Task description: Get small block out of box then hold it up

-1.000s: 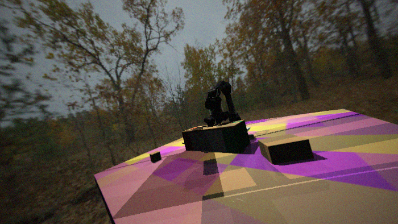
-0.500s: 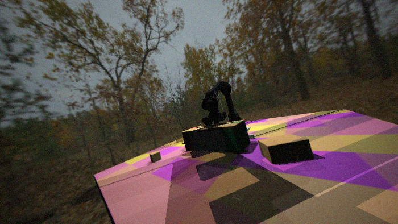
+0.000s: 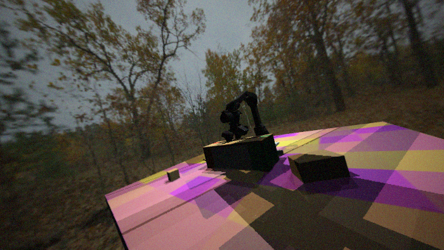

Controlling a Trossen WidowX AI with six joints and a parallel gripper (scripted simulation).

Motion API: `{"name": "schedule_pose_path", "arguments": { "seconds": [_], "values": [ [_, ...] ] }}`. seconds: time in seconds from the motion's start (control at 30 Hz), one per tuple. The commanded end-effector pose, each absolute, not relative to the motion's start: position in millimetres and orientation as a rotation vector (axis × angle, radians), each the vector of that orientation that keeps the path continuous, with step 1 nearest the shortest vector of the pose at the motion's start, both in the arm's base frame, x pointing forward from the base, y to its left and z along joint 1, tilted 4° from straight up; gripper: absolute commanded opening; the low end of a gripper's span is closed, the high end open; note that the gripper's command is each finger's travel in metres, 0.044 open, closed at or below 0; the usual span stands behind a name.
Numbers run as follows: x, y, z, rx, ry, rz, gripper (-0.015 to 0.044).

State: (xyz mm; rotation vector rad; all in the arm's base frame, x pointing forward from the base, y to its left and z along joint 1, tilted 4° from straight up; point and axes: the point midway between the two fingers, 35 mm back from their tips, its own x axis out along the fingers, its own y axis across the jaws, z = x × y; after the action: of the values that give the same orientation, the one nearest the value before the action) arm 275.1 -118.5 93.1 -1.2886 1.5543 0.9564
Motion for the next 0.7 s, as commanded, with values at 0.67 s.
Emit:
{"name": "schedule_pose_path", "arguments": {
  "seconds": [0.67],
  "values": [
    [273.5, -115.2, 91.7, -1.282, 1.57, 0.946, 0.04]
  ]
}}
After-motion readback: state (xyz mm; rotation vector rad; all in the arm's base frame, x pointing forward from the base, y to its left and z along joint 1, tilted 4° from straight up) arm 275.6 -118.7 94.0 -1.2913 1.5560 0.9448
